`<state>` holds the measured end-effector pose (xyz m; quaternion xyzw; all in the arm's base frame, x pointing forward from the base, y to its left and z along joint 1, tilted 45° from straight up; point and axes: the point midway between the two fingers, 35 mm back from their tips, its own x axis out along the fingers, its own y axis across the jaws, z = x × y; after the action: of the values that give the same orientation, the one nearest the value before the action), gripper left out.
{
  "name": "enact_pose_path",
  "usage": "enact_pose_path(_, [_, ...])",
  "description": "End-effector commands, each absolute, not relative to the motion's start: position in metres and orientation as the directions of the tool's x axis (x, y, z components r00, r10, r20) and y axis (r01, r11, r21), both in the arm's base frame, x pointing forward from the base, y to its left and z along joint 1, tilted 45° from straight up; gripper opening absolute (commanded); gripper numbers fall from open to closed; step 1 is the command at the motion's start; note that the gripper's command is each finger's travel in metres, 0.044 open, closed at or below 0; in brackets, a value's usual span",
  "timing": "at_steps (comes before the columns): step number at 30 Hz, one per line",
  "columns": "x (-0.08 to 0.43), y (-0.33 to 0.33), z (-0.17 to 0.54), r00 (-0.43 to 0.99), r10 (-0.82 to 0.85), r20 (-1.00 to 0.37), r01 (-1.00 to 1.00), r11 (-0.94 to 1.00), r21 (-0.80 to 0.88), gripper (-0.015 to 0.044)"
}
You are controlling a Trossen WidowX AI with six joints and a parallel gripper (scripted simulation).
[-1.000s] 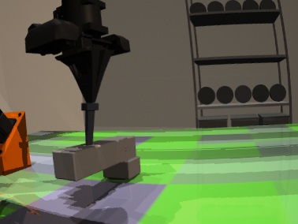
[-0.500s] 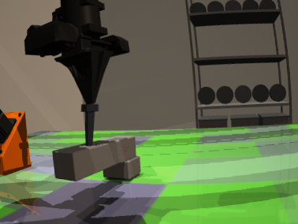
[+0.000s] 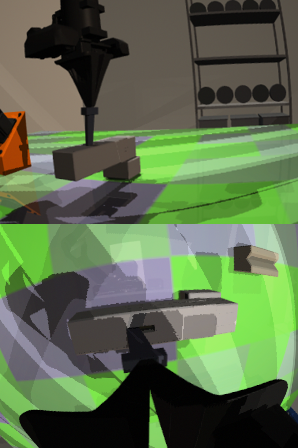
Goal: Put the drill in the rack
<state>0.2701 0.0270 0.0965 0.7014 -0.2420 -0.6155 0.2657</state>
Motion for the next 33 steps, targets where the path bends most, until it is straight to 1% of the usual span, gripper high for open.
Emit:
enact_pose_path(1, [0.267,0.006,0.083,0.061,-0.696,-0.715,-0.02,-0.717,0.697,0.0])
enact_pose_path(6, [0.267,0.004,0.081,0.061,-0.696,-0.715,-0.02,-0.717,0.697,0.0])
enact_pose_path(10, [0.269,0.018,0.093,0.062,-0.694,-0.717,-0.019,-0.719,0.694,0.0105])
enact_pose_path(16, [0.268,0.061,0.132,0.06,-0.694,-0.717,-0.018,-0.719,0.695,0.0263])
enact_pose_path(20, [0.269,0.061,0.129,0.072,-0.693,-0.717,-0.028,-0.72,0.693,0.0368])
enact_pose_path(21, [0.27,0.063,0.124,0.071,-0.693,-0.717,-0.074,-0.721,0.689,0.0394])
enact_pose_path(23, [0.275,0.07,0.105,0.071,-0.693,-0.718,-0.241,-0.71,0.661,0.044])
enact_pose_path(28, [0.283,0.085,0.051,0.069,-0.692,-0.719,-0.65,-0.578,0.494,0.044])
enact_pose_path(31, [0.284,0.091,0.018,0.067,-0.691,-0.719,-0.834,-0.435,0.34,0.044])
enact_pose_path(33, [0.283,0.095,-0.004,0.066,-0.691,-0.72,-0.921,-0.32,0.223,0.044])
